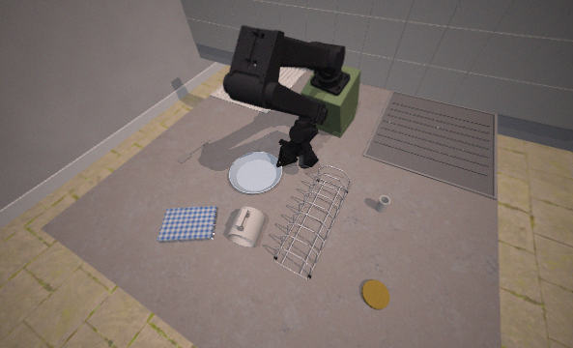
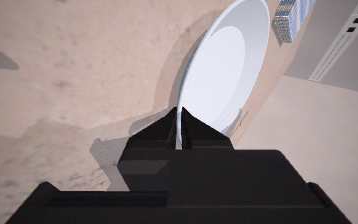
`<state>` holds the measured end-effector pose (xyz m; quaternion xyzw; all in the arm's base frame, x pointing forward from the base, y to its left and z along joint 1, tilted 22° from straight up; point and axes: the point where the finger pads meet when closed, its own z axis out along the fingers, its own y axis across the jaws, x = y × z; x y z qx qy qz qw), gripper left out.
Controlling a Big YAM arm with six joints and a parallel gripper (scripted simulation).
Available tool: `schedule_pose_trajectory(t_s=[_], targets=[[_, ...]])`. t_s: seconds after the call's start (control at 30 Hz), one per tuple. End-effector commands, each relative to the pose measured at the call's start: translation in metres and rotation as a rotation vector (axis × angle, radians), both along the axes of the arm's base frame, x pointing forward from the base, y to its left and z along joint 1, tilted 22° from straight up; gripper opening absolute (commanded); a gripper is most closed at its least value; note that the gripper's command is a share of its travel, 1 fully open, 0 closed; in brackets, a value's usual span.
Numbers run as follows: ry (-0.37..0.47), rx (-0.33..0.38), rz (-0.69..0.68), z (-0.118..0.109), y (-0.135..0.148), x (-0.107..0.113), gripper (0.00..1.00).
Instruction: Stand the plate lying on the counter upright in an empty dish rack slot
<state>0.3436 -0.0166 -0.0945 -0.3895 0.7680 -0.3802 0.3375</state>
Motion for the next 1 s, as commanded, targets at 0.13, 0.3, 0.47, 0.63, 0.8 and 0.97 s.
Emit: schedule_pose_trajectory(t_s=[0.13, 0.3, 0.47, 0.63, 0.8, 0.97], targets=[[0.014, -0.004, -0.003, -0.004, -0.003, 0.000, 0.00], [0.001, 0.000, -0.003, 0.001, -0.002, 0.003, 0.00], [0.008, 0.003, -0.002, 0.003, -0.002, 0.000, 0.00], [0.031, 0.006, -0.005, 0.004, -0.005, -0.009, 0.00], [0.048, 0.011, -0.004, 0.005, -0.006, -0.015, 0.00], [0.056, 0.016, -0.004, 0.006, -0.007, -0.015, 0.00]])
